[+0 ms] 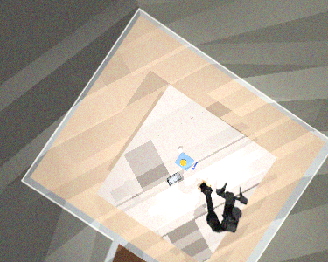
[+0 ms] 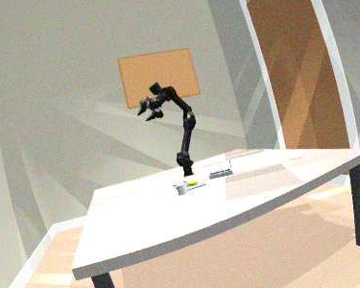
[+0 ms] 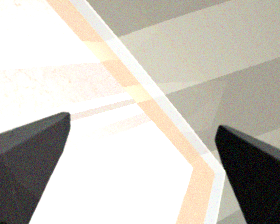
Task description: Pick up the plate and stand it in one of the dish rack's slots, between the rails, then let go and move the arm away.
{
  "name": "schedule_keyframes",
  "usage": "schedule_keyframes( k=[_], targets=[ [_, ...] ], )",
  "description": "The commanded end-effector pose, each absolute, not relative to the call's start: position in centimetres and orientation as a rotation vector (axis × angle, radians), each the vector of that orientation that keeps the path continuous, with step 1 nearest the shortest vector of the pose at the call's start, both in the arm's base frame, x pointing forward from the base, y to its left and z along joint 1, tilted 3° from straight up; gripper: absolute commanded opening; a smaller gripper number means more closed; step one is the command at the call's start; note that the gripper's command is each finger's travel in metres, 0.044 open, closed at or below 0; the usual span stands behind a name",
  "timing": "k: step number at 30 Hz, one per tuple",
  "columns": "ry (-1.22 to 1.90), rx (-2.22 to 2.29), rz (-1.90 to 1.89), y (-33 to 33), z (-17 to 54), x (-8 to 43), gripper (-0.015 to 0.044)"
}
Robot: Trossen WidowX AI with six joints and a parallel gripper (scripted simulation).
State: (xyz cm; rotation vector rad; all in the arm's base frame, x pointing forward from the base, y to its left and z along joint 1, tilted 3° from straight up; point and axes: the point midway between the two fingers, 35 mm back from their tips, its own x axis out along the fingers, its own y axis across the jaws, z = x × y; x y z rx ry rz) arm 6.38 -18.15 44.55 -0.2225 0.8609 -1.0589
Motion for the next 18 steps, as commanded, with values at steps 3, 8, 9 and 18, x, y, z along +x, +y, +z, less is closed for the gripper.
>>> schedule_keyframes(
  k=[3,8,9,18],
  targets=[
    [0.893,-0.166,-0.899,-19.0,42.2,10.5,0.0400],
    [0.939,-0.130,-0.745,-18.9,39.9,14.4,0.0400],
    [0.952,-0.124,-0.713,-18.8,39.4,15.2,0.0400],
    [1.045,-0.073,-0.466,-16.4,35.2,21.5,0.0400]
  ],
)
